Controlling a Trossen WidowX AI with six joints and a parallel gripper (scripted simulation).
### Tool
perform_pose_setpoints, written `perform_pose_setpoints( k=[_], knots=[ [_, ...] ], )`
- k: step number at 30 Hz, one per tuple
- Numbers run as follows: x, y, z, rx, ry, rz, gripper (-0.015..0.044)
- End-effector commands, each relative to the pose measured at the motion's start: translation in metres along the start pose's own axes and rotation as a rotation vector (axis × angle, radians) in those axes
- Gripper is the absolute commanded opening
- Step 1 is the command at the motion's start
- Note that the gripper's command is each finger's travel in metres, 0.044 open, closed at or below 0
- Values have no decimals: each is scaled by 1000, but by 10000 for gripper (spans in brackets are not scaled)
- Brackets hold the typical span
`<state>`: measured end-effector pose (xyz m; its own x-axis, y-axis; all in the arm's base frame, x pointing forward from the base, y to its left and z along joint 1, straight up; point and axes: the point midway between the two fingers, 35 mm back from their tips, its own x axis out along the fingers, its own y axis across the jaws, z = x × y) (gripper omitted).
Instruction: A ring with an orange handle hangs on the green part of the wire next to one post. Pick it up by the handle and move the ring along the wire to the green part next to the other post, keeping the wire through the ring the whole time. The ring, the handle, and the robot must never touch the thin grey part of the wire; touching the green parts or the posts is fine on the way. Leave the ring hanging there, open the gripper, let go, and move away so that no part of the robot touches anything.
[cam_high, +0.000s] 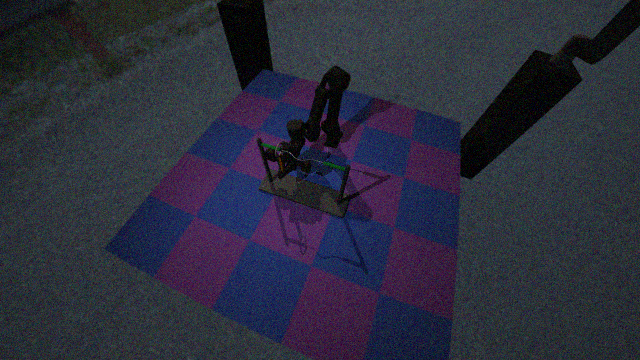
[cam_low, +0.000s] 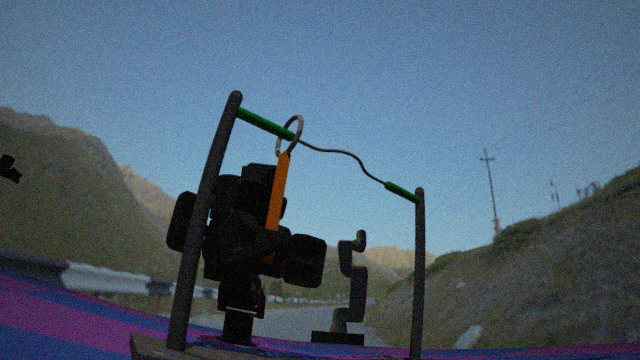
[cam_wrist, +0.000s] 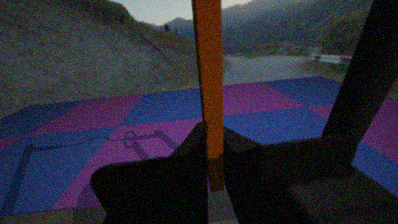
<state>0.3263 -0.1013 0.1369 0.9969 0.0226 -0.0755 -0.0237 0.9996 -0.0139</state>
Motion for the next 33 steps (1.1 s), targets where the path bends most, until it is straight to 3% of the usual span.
perform_pose_setpoints(
  k=[1,19,33],
  knots=[
    [-1,5,1,4,-3,0,-150],
    [-1,23,1,15,-4,-40,-150],
    [0,39,1,50,-5,-187,-150]
  ],
)
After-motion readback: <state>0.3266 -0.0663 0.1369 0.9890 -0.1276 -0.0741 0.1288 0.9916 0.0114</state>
